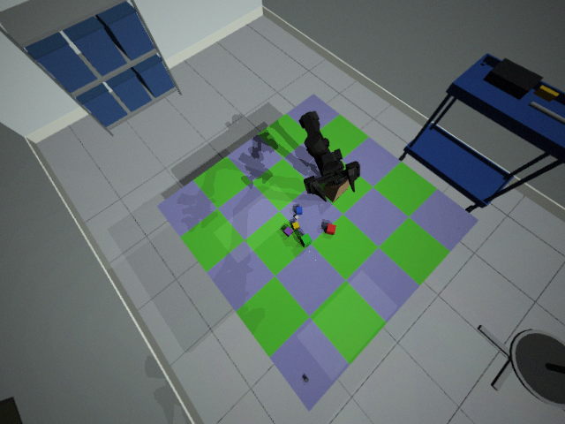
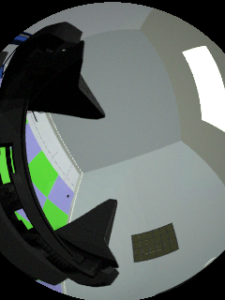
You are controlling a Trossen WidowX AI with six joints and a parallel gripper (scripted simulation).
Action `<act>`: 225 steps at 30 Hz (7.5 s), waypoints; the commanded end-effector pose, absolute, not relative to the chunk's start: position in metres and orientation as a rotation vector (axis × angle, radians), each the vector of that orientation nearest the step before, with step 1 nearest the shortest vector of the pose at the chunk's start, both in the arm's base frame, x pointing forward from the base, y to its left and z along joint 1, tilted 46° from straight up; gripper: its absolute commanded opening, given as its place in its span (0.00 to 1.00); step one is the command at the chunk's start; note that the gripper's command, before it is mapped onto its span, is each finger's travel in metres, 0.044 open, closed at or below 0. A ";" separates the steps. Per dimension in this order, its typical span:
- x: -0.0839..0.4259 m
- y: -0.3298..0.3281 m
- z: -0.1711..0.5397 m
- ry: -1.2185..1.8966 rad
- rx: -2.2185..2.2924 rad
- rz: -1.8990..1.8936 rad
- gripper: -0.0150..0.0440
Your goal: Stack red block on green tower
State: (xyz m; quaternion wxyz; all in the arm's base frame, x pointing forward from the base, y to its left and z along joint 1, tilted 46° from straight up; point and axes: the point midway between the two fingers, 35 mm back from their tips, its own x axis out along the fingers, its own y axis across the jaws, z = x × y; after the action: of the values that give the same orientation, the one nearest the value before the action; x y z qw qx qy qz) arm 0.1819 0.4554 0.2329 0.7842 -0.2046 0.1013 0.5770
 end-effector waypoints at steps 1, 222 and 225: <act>0.198 0.439 0.158 0.476 -0.513 1.130 1.00; 0.333 0.141 -0.066 1.504 -1.227 -0.038 0.25; 0.333 0.140 -0.066 1.504 -1.227 -0.038 0.25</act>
State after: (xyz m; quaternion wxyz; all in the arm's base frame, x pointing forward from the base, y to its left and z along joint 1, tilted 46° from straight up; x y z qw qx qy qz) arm 0.3322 0.1409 -0.0658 0.5659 -0.5186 0.6408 -0.0170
